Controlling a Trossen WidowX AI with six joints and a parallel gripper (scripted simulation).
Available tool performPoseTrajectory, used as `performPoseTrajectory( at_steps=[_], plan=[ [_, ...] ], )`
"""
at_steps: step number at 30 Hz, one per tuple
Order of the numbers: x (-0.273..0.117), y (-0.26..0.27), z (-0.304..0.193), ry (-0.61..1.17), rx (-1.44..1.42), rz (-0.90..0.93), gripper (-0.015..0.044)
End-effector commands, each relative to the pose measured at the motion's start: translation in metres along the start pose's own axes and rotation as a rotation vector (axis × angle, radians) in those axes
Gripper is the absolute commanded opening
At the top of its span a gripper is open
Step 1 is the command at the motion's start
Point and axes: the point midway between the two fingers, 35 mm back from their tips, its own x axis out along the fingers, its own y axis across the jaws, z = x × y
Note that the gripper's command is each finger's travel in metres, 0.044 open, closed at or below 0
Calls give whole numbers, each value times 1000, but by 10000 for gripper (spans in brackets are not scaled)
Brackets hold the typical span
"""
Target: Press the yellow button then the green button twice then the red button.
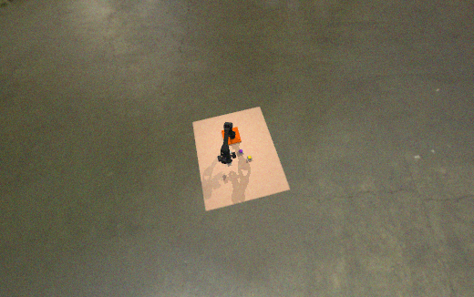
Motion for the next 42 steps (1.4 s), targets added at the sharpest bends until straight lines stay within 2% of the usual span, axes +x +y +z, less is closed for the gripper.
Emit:
performPoseTrajectory(
  at_steps=[1,28,42],
  plan=[
    [43,4,-5,31,2,15,20],
    [77,5,-6,31,2,15,20],
    [78,5,-6,31,2,15,20]
  ],
)
